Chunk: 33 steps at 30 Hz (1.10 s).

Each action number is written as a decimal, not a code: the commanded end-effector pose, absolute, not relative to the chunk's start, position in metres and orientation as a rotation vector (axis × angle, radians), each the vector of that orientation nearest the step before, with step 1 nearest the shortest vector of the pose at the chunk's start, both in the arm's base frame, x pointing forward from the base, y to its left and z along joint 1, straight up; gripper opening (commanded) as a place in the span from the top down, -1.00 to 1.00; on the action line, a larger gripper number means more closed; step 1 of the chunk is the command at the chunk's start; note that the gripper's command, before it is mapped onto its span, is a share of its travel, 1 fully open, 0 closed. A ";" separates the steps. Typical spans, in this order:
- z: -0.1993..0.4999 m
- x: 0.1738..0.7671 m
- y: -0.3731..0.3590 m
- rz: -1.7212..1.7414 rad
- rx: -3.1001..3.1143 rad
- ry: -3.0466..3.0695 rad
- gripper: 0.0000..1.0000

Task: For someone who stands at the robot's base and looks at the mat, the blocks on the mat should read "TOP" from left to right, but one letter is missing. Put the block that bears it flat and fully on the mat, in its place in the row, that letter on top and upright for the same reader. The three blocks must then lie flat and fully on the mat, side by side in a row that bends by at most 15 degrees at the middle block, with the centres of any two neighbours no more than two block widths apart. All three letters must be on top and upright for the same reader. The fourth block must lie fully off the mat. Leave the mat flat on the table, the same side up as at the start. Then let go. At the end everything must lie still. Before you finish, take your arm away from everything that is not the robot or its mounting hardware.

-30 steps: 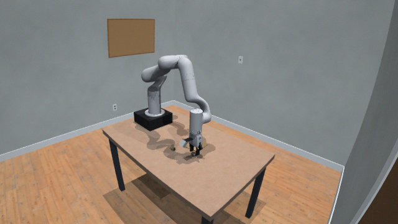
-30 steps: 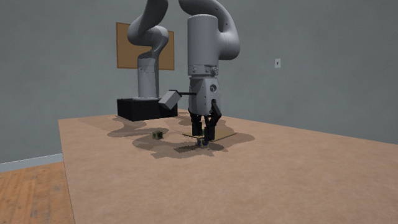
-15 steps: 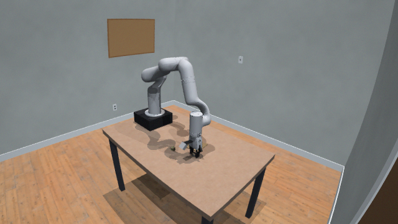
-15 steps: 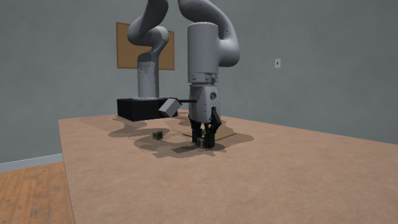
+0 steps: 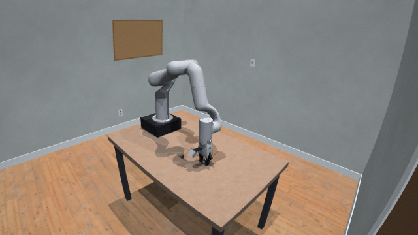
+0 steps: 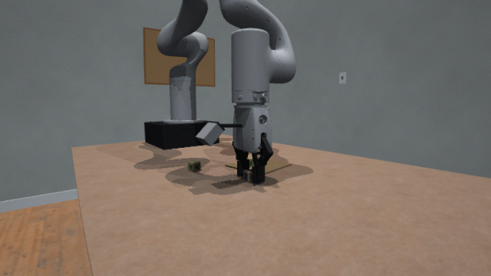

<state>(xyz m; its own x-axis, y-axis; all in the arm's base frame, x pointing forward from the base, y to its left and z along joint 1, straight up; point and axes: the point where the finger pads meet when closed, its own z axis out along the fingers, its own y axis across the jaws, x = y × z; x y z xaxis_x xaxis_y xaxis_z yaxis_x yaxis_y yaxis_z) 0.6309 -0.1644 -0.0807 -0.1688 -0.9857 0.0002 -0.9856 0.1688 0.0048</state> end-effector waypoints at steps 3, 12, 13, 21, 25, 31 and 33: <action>-0.080 0.632 -0.165 -0.003 2.024 -2.400 -0.26; -0.080 0.632 -0.165 -0.003 2.024 -2.400 -0.26; -0.080 0.632 -0.165 -0.003 2.024 -2.400 -0.26; -0.080 0.632 -0.165 -0.003 2.024 -2.400 -0.26; -0.080 0.632 -0.165 -0.003 2.024 -2.400 0.16; -0.080 0.632 -0.165 -0.003 2.024 -2.400 0.16; -0.080 0.632 -0.165 -0.003 2.024 -2.400 0.16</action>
